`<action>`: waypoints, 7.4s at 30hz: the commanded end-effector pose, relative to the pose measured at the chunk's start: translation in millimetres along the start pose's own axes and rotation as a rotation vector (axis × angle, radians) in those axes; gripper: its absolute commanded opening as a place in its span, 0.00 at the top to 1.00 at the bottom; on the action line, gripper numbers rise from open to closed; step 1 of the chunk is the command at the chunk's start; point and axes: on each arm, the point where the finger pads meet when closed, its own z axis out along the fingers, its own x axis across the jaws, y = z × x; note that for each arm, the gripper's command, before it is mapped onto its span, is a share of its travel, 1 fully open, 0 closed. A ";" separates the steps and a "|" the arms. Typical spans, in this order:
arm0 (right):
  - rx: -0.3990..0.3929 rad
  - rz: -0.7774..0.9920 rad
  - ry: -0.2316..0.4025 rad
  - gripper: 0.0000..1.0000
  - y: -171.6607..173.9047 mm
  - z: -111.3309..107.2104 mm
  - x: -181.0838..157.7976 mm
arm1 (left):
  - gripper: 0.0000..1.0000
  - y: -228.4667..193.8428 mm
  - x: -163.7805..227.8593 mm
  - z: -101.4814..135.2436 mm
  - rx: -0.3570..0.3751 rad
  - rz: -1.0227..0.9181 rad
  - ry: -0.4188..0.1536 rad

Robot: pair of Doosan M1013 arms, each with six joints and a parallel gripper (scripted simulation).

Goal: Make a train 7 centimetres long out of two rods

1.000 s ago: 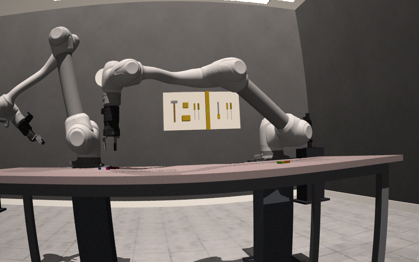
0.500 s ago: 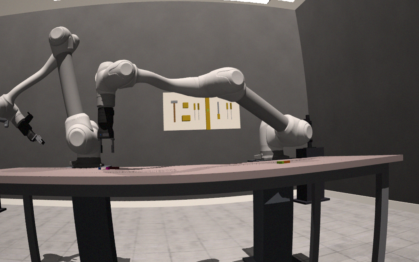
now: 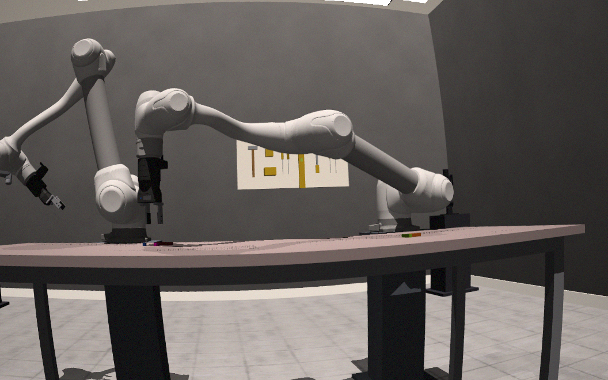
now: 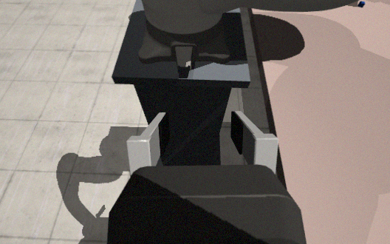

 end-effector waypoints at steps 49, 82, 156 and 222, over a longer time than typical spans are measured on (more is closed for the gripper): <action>-0.001 0.000 0.000 0.00 -0.1 -0.4 0.1 | 0.46 1.0 -0.6 23.9 -0.001 0.000 0.000; -0.001 0.000 0.000 0.00 -0.1 -0.4 0.1 | 0.46 1.6 -1.1 49.4 -0.001 0.000 0.000; -0.001 0.000 0.000 0.00 -0.1 -0.4 0.1 | 0.46 1.7 -1.1 64.0 -0.001 0.000 0.000; -0.001 0.000 0.000 0.00 -0.1 -0.4 0.1 | 0.76 1.5 -1.0 -36.0 -0.001 0.000 0.000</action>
